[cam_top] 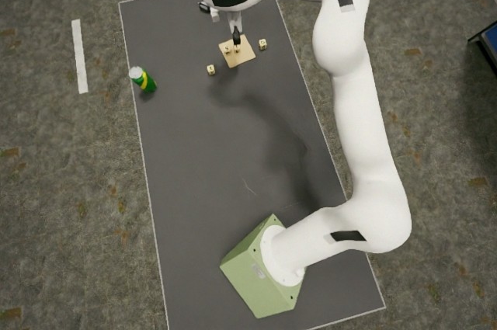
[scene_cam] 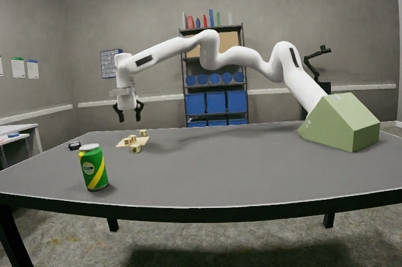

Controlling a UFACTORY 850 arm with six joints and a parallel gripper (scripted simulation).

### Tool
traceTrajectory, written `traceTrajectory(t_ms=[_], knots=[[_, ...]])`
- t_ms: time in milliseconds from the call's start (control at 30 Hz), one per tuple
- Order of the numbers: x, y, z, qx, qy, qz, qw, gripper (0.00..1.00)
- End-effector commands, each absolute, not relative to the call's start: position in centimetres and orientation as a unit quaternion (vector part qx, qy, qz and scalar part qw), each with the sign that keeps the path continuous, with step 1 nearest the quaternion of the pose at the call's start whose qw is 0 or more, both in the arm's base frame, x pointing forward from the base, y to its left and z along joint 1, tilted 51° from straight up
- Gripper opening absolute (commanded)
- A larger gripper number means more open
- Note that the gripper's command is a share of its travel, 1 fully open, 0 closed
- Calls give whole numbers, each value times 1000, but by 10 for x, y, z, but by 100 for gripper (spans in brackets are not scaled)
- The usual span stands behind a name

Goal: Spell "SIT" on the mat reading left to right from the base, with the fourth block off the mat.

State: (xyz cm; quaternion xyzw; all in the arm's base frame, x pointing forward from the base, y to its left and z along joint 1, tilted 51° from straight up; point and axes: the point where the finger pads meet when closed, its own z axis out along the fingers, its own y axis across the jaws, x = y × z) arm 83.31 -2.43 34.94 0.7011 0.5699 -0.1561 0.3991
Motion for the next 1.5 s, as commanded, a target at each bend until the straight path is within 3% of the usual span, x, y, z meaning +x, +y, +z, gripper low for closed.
traceTrajectory(t_ms=[0,733,1467], knots=[[833,-23,351,701,570,-155,400,100],[833,-22,349,687,586,-165,396,100],[829,-4,324,484,763,-273,329,100]])
